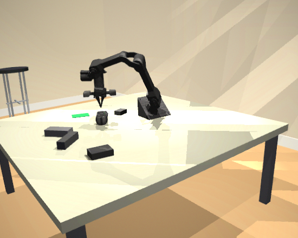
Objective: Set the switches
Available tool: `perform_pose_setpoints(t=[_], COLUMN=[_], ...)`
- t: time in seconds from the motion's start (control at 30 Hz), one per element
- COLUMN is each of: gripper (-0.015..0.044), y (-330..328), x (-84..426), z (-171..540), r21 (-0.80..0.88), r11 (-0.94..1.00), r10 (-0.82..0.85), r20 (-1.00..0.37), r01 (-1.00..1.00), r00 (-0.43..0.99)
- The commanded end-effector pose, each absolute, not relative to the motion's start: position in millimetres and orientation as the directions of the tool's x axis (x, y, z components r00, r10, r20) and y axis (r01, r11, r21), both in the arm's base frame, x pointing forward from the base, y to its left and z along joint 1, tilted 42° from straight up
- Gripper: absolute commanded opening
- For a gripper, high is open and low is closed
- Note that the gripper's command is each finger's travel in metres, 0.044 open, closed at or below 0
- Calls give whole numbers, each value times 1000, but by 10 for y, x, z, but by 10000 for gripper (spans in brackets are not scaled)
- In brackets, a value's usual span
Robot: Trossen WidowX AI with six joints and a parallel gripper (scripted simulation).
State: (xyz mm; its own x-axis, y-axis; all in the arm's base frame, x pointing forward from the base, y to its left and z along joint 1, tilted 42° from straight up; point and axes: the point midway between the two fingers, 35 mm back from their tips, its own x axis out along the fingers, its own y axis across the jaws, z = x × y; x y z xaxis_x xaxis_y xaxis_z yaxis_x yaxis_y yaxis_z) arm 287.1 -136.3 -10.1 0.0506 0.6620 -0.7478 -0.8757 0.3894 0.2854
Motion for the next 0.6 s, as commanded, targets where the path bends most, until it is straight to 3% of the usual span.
perform_pose_setpoints(t=[0.0, 0.27, 0.57], gripper=[0, 0, 0], y=[-1370, -1374, -1398], x=[2862, 2885, 3163], z=[-97, -108, -289], r21=[285, 291, 372], r11=[388, 382, 303], r10=[661, 664, 704], r20=[-749, -746, -708], r01=[-876, -877, -877], r00=[49, 42, -57])
